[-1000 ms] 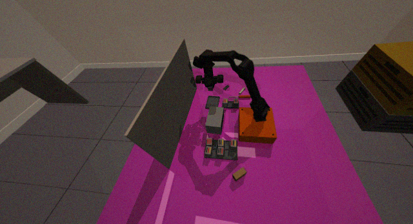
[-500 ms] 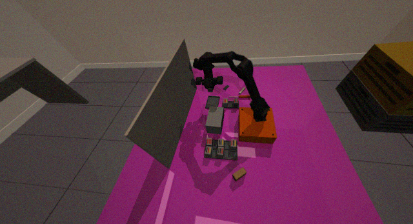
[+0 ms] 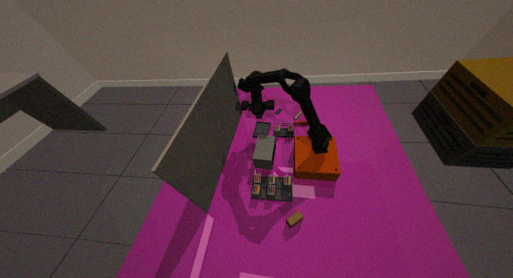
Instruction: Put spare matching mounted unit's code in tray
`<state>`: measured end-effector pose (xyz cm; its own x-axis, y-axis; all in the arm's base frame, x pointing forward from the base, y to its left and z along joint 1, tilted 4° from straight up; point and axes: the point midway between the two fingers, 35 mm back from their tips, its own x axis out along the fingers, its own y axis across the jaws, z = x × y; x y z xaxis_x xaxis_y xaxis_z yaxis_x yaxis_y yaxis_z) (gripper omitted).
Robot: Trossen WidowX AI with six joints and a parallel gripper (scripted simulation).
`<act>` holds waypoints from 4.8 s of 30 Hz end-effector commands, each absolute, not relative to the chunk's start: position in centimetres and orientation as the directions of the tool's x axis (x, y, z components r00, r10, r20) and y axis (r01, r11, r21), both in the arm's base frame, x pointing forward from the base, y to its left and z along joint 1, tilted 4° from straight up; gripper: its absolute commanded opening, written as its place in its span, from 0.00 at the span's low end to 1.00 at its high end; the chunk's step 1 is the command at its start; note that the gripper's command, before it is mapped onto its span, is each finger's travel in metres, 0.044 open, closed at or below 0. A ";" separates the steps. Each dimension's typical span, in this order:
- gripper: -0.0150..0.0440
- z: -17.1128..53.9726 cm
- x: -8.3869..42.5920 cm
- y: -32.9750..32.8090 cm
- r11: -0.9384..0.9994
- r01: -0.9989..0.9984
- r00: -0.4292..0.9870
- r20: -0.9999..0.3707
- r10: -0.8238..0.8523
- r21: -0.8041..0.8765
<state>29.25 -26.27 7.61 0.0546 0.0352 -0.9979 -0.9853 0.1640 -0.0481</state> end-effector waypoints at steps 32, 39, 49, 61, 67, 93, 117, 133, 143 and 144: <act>0.25 3.7 29.6 -26.2 0.165 -0.985 0.054 -0.998 0.040 -0.047; 0.25 2.9 29.6 -26.1 0.165 -0.985 0.054 -0.998 0.040 -0.047; 0.25 1.9 29.6 -26.0 0.165 -0.985 0.054 -0.998 0.040 -0.047; 0.25 0.6 29.6 -25.9 0.165 -0.985 0.054 -0.998 0.040 -0.047; 0.25 -0.1 29.6 -25.8 0.165 -0.985 0.054 -0.998 0.040 -0.047; 0.25 -2.8 29.4 -25.4 0.165 -0.985 0.054 -0.998 0.041 -0.047; 0.97 -3.2 29.4 -25.4 0.162 -0.986 0.054 -0.998 0.036 -0.048; 1.00 7.2 29.0 -26.0 0.168 -0.984 0.066 -0.998 0.025 -0.061; 1.00 7.2 29.0 -26.0 0.168 -0.984 0.066 -0.998 0.025 -0.061; 1.00 7.2 29.0 -26.0 0.168 -0.984 0.066 -0.998 0.025 -0.061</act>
